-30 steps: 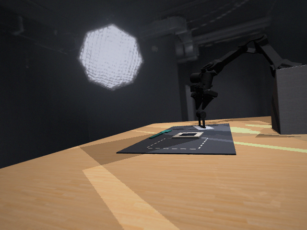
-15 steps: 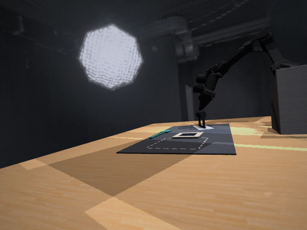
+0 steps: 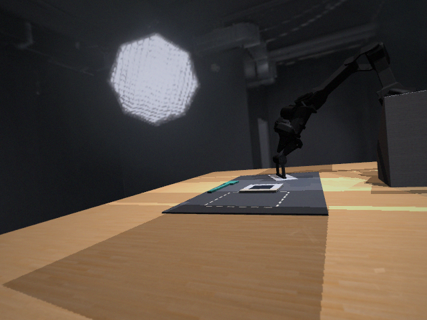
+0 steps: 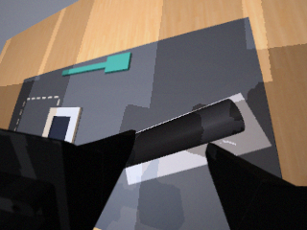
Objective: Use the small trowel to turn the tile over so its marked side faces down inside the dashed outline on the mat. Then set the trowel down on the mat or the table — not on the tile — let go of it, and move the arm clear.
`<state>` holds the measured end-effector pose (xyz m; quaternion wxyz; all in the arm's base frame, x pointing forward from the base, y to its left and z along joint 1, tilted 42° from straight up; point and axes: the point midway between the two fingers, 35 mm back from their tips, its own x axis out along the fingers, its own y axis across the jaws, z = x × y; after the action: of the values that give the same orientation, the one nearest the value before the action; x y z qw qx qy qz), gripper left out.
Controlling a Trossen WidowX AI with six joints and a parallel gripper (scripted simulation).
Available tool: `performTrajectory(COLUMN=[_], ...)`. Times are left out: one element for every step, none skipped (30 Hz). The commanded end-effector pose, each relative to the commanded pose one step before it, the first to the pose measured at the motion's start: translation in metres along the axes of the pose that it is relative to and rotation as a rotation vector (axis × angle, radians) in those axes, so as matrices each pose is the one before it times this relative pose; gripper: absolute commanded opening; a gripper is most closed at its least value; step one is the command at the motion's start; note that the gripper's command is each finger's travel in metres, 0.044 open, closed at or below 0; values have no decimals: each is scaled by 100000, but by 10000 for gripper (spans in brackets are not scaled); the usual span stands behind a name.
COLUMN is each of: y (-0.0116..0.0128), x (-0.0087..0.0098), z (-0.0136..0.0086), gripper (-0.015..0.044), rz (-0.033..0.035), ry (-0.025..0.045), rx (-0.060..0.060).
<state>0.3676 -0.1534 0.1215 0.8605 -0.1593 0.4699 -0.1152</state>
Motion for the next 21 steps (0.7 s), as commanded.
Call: performTrajectory(y=[117, 19, 16, 14, 8, 3, -9, -12, -14, -17, -19, -21, -23, -26, -28, -30, -32, -34, -36, -38, -39], x=[61, 12, 9, 6, 3, -1, -8, -11, -13, -16, -19, -22, -25, -27, -30, -33, -36, -39, -41, -44, -47], z=[-519, -105, -106, -106, -106, -106, -103, -103, -103, -103, -102, -102, -101, -101, -100, -99, -98, -98, -97, -97, -96], gripper=[300, 300, 300, 300, 300, 300, 300, 300, 300, 300, 300, 300, 300, 300, 300, 300, 300, 300, 300, 300, 300], rz=[2240, 532, 549, 566, 579, 591, 592, 610, 626, 641, 657, 671, 686, 700, 714, 728, 739, 755, 767, 779, 790], ry=[-3386, -699, -687, -674, -665, -656, -659, -646, -632, -617, -602, -586, -570, -553, -536, -518, -499, -483, -464, -445, -425], rx=[15002, 3243, 3236, 3230, 3225, 3221, 3216, 3217, 3209, 3202, 3195, 3187, 3180, 3172, 3165, 3157, 3141, 3151, 3143, 3135, 3128])
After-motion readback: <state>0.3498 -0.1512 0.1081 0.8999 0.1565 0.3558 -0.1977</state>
